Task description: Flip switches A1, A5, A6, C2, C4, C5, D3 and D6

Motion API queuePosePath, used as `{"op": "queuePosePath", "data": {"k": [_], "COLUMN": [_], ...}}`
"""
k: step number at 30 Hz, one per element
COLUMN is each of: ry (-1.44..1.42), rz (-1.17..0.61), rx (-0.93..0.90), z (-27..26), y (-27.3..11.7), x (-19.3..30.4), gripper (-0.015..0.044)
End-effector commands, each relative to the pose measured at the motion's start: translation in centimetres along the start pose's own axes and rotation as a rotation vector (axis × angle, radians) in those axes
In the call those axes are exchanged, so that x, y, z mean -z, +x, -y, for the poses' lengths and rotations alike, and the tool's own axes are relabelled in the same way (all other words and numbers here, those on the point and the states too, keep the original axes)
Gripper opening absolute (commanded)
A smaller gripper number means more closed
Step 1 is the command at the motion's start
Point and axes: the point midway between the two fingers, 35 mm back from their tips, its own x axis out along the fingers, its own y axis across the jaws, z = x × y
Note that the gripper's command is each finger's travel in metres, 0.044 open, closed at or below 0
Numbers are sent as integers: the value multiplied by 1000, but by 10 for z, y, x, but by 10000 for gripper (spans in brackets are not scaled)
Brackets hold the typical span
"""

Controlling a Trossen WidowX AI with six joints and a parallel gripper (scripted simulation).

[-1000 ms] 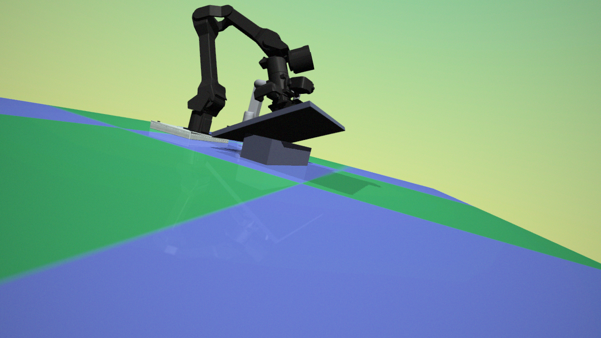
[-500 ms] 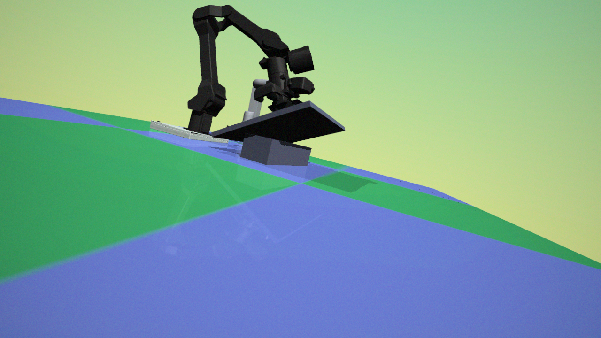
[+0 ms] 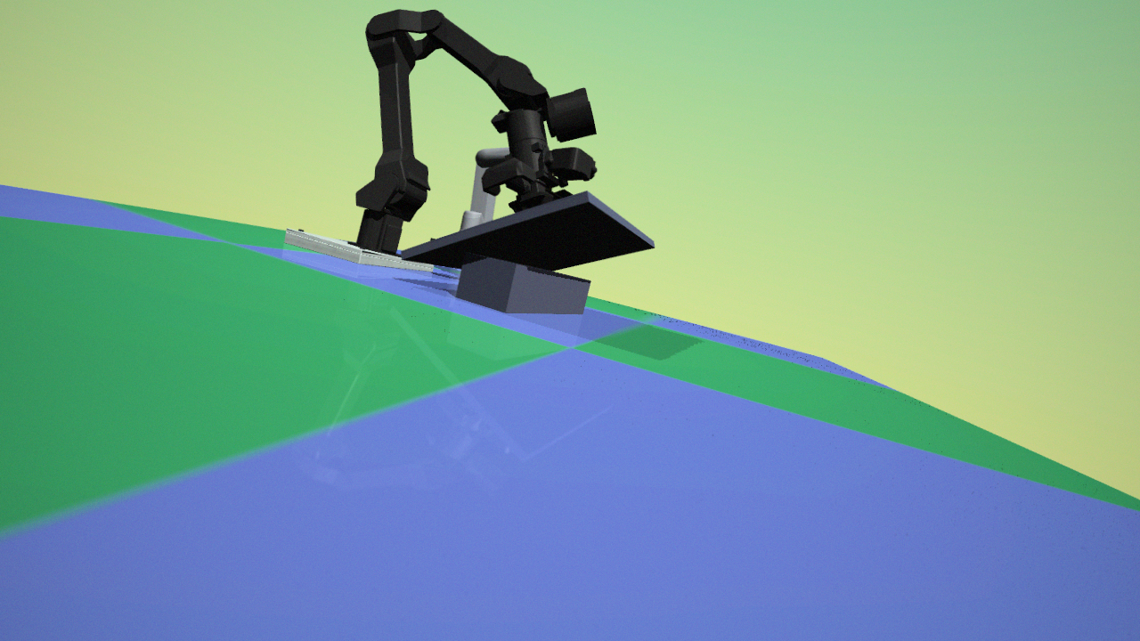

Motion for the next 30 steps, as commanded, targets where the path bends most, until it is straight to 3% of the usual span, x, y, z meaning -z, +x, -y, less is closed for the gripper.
{"op": "queuePosePath", "data": {"k": [1, 6, 12, 24, 30], "ry": [-4, 0, -4, -6, -6], "rz": [-1, 0, -29, -29, -2], "rx": [3, 0, 3, 8, 7], "z": [0, 0, 0, 44, 45], "y": [2, -2, -63, -63, -28], "x": [0, -1, -3, -3, -1], "gripper": [0, 0, 0, 0, 0]}}
